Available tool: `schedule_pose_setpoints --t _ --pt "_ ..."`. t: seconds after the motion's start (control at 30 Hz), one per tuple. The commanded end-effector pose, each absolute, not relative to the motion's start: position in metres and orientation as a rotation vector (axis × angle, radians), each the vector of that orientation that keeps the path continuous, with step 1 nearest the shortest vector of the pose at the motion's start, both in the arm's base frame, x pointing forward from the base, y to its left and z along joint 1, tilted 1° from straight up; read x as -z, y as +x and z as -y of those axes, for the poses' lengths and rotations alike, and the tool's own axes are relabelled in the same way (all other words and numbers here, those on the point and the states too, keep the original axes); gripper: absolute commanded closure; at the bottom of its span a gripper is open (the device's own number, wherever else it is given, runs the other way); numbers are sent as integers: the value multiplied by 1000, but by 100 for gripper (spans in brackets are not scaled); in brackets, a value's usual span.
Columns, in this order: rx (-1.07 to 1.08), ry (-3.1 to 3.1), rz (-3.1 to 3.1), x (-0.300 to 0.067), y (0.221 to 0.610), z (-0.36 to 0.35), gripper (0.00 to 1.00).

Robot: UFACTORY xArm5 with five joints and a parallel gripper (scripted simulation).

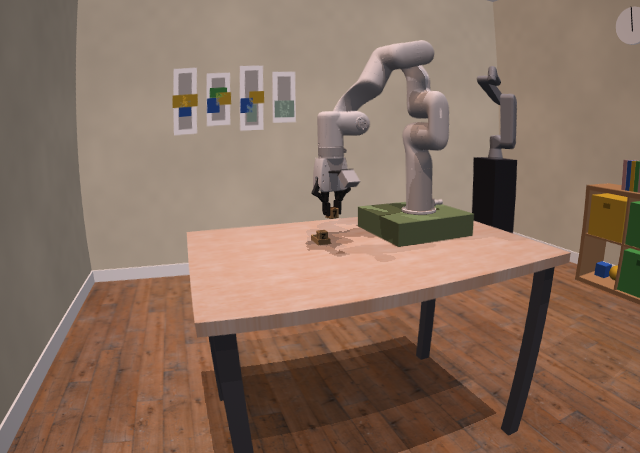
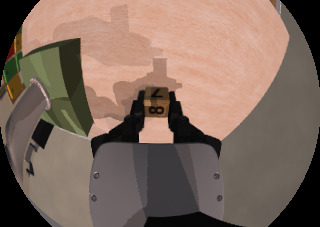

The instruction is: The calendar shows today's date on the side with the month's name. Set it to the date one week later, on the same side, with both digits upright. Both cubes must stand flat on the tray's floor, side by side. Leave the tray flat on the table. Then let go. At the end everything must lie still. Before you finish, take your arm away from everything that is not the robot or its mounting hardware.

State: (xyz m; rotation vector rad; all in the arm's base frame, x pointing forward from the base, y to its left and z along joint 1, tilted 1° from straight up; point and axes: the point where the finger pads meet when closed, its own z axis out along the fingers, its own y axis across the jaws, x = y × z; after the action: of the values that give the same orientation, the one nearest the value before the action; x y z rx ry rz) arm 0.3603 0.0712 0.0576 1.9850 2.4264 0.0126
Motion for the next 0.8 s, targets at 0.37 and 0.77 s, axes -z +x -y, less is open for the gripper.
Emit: schedule_pose_setpoints --t 0.37,0.77 --pt "-17 1981 -2427 -55 362 -74 73" --pt "-17 1981 -2427 -19 363 -74 73"
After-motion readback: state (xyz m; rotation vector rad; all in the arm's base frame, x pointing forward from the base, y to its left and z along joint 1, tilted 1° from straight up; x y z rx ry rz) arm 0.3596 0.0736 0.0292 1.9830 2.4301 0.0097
